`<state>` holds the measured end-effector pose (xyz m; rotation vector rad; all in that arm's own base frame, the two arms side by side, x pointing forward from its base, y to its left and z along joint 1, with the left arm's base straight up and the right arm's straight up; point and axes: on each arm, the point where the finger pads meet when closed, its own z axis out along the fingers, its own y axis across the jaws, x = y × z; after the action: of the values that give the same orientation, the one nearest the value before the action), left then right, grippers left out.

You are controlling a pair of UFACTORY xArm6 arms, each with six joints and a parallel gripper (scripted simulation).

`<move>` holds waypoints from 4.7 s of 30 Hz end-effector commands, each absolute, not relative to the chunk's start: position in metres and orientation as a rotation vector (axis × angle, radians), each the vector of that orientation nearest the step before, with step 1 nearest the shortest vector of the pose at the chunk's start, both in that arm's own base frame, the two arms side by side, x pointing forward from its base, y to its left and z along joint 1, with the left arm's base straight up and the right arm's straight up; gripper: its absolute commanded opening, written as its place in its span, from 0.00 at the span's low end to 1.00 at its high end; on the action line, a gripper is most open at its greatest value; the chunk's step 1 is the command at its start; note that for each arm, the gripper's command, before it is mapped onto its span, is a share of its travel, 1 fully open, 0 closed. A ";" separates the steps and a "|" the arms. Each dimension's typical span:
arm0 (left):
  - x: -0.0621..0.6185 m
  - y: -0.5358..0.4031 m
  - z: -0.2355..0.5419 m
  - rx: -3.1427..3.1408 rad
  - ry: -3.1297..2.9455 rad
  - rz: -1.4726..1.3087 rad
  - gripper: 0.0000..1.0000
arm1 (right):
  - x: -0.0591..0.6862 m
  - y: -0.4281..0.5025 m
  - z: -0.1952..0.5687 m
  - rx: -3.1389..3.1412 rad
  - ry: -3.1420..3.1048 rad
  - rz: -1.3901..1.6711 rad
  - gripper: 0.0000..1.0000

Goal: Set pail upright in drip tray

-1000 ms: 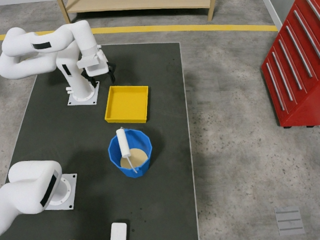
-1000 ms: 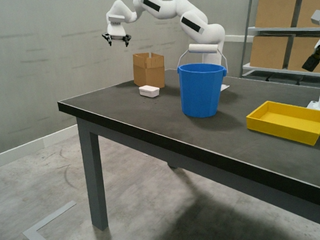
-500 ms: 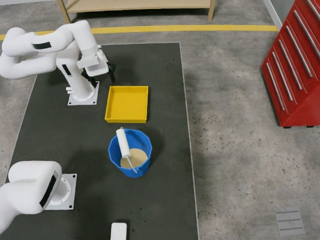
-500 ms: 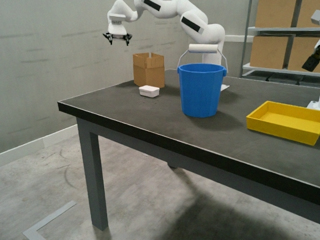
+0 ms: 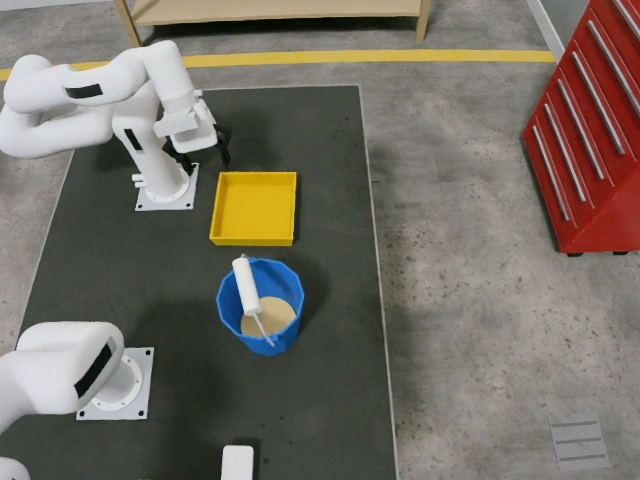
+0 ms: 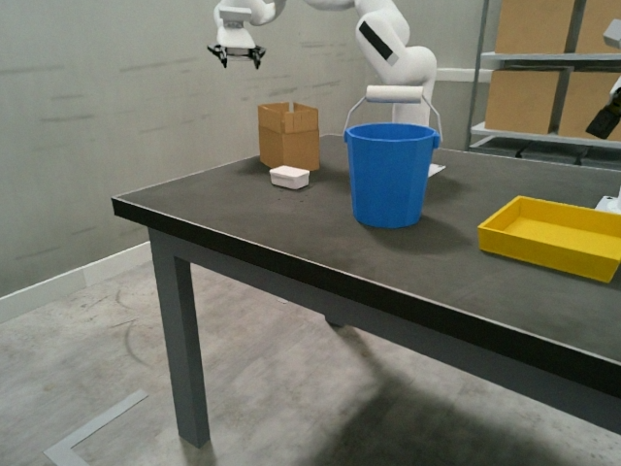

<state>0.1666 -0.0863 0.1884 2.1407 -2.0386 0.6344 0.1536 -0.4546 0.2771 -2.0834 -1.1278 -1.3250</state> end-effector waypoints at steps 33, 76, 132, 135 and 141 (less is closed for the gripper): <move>0.167 -0.086 0.189 2.141 -2.039 0.637 1.00 | 0.158 -0.232 0.361 -2.017 -1.030 -1.362 1.00; 0.167 -0.086 0.189 2.141 -2.039 0.637 1.00 | 0.147 -0.201 0.328 -2.190 -0.677 -1.106 1.00; 0.167 -0.086 0.189 2.141 -2.039 0.637 1.00 | 0.037 -0.335 0.243 -2.480 1.360 -0.070 1.00; 0.167 -0.086 0.189 2.141 -2.039 0.637 1.00 | 0.034 -0.340 0.242 -2.469 1.420 -0.057 1.00; 0.167 -0.086 0.189 2.141 -2.039 0.637 1.00 | 0.020 -0.358 0.242 -2.411 1.678 -0.011 1.00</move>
<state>0.1666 -0.0863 0.1884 2.1407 -2.0386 0.6344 0.0286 -0.3461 0.2425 -2.4477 1.5130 -0.0484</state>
